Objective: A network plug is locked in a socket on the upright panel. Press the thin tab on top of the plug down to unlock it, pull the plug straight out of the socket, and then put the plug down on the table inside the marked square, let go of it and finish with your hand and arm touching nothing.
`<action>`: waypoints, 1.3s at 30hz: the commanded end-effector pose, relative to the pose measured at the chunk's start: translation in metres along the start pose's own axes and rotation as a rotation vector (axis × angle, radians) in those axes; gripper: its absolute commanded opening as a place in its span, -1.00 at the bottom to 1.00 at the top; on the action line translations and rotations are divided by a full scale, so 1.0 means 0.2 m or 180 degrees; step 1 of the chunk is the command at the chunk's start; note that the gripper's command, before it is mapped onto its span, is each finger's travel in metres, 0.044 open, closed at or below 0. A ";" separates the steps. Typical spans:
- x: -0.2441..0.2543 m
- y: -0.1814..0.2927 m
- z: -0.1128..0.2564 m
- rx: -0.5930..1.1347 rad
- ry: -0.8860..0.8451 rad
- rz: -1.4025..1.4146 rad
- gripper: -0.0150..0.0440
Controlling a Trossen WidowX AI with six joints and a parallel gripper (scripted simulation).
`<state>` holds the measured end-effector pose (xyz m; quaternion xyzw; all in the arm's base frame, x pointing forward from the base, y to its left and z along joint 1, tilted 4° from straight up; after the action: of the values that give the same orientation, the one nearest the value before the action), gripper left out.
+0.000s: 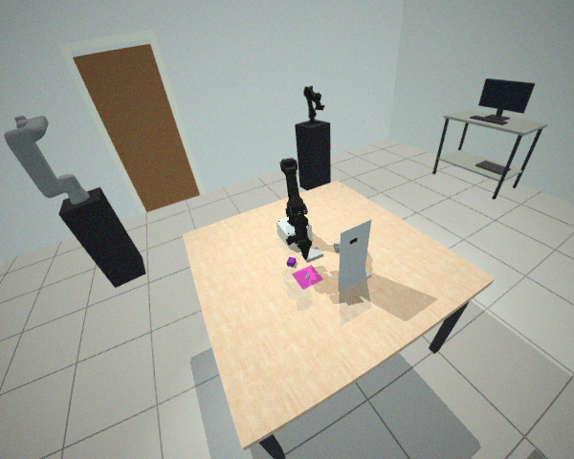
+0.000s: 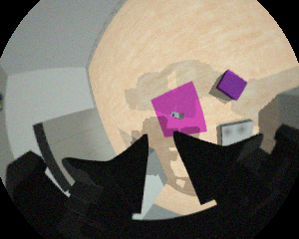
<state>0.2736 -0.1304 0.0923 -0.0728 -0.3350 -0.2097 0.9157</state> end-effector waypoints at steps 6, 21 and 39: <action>0.04 0.00 0.04 0.0001 -0.0001 0.0001 0.04; 0.23 0.00 0.28 0.0007 -0.0007 0.0010 0.04; 0.31 0.00 0.47 0.0011 -0.0007 0.0016 0.57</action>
<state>0.2624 -0.1262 0.2025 -0.0737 -0.3362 -0.2099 0.9151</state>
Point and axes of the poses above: the point midway between the two fingers, 35 mm back from their tips, its own z axis back along the fingers, its own x axis across the jaws, y = z × x, the point moved 3 cm from there along z, back along the fingers
